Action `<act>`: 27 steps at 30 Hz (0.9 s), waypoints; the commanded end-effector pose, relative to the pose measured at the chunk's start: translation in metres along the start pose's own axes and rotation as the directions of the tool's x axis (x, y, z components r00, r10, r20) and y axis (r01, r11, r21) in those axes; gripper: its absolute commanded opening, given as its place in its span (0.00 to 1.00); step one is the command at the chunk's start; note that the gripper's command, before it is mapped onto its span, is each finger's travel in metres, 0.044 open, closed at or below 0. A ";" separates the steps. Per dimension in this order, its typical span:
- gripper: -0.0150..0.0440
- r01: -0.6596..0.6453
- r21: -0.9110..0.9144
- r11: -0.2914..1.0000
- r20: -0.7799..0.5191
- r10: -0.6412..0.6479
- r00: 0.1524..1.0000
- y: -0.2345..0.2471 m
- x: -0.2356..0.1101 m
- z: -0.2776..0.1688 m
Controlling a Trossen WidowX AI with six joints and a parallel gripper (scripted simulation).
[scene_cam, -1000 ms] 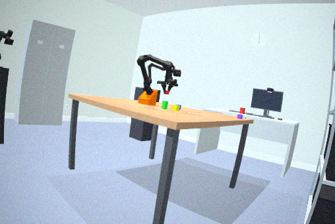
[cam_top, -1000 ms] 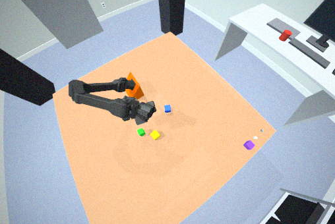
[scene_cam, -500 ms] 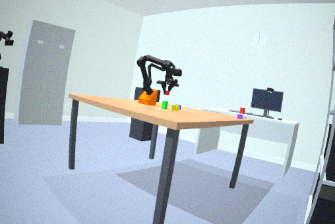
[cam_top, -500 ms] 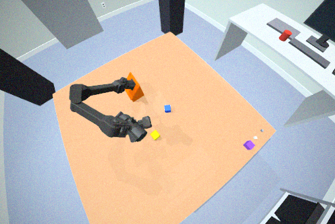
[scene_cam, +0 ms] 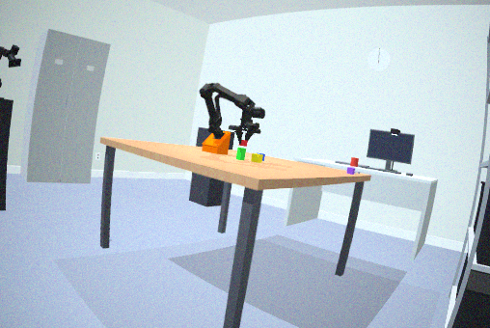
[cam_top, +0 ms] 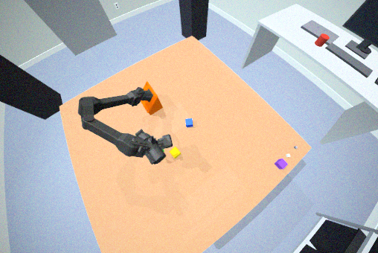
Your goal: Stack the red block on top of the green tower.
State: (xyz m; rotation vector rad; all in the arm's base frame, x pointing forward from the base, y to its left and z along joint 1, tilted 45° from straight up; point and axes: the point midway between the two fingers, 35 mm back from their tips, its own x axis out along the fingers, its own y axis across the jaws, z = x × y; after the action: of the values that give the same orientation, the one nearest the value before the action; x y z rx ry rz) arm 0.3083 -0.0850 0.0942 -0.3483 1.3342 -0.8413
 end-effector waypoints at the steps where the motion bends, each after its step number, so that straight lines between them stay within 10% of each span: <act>1: 0.25 0.009 -0.009 1.000 -0.004 -0.009 1.000 -0.001 0.011 -0.002; 27: 0.25 0.009 -0.009 1.000 -0.004 -0.009 1.000 -0.001 0.010 -0.002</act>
State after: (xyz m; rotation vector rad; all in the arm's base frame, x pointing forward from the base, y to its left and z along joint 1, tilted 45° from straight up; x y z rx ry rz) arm 0.3056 -0.0933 0.0852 -0.3524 1.3419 -0.8433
